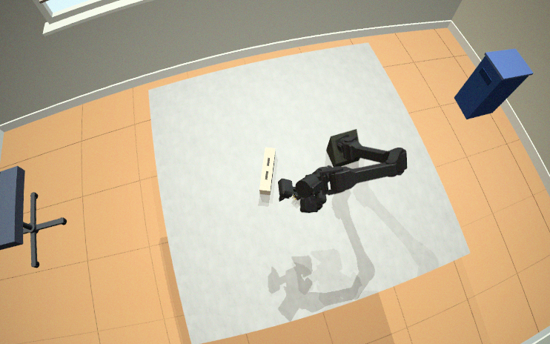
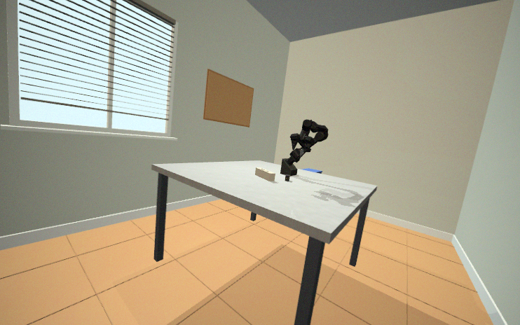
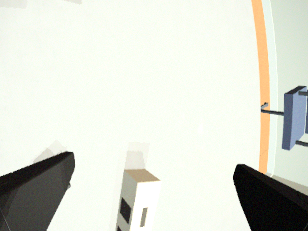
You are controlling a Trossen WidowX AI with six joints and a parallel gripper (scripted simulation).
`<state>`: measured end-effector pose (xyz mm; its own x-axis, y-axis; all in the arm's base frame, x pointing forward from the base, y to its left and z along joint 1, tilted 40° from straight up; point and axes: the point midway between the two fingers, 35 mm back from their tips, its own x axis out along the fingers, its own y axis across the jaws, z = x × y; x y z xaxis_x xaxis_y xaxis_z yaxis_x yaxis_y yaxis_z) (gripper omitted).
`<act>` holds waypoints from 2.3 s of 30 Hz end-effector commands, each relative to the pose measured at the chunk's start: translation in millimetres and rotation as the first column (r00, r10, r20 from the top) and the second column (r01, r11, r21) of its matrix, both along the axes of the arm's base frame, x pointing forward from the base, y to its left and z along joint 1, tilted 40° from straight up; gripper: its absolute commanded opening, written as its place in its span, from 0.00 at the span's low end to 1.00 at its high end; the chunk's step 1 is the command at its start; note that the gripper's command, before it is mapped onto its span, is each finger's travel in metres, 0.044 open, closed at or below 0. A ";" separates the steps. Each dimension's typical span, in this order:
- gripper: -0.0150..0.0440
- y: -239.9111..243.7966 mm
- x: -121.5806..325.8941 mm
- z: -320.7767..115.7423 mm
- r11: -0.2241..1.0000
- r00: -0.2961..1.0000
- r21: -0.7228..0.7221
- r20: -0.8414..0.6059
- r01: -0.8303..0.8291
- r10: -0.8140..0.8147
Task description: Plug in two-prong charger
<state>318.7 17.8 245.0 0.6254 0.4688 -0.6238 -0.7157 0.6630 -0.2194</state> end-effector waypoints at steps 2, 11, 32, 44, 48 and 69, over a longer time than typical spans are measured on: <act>1.00 6.8 -2.9 -34.8 0.996 0.983 0.084 -0.179 0.042 -0.027; 1.00 16.4 -12.5 -82.7 0.975 0.893 0.166 -0.446 0.148 -0.060; 1.00 37.1 -54.3 -155.2 0.912 0.535 0.151 -0.840 0.380 -0.084; 1.00 42.9 -53.8 -163.9 0.912 0.536 0.151 -0.840 0.380 -0.084; 1.00 45.5 -53.7 -167.8 0.912 0.536 0.151 -0.840 0.380 -0.084; 1.00 65.7 -49.1 -191.9 0.912 0.536 0.151 -0.840 0.380 -0.084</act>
<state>271.3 78.5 59.4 0.0515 0.6208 -0.7823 -0.3037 0.7559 0.5799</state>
